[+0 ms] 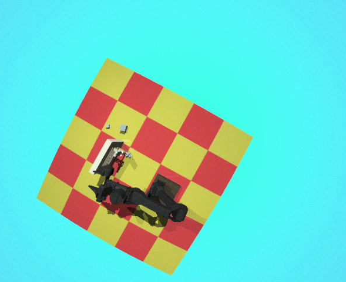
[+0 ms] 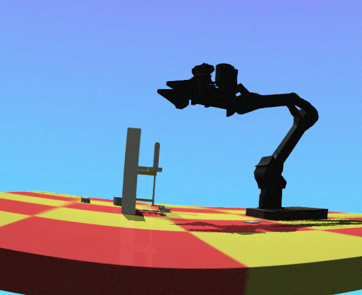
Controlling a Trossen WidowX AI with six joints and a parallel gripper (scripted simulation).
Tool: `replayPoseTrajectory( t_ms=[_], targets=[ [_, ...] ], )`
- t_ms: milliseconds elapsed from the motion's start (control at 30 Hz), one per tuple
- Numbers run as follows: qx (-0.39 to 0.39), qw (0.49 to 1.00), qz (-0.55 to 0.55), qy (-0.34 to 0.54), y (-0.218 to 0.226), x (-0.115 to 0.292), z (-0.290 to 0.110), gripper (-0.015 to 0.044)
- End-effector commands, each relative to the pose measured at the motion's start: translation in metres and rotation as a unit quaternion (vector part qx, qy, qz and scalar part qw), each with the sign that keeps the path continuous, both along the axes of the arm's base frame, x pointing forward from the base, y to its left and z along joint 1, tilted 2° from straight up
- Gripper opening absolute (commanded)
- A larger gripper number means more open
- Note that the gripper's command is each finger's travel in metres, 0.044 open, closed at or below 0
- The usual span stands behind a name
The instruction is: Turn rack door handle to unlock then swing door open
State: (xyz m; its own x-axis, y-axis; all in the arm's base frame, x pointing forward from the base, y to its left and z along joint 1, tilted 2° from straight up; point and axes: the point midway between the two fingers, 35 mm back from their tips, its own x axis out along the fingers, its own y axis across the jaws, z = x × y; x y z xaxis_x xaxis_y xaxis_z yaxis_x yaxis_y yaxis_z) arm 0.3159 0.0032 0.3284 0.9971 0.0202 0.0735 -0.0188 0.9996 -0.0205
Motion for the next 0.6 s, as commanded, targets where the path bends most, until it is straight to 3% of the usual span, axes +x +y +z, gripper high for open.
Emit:
replayPoseTrajectory(
  t_ms=[0, 133, 567],
  targets=[
    [0.000, 1.000, -0.001, 0.002, 0.000, 0.000, 0.000, 0.0374],
    [-0.007, 0.999, -0.010, 0.034, -0.008, 0.010, -0.004, 0.0282],
    [-0.034, 0.985, -0.050, 0.160, -0.042, 0.034, -0.022, 0.0282]
  ],
)
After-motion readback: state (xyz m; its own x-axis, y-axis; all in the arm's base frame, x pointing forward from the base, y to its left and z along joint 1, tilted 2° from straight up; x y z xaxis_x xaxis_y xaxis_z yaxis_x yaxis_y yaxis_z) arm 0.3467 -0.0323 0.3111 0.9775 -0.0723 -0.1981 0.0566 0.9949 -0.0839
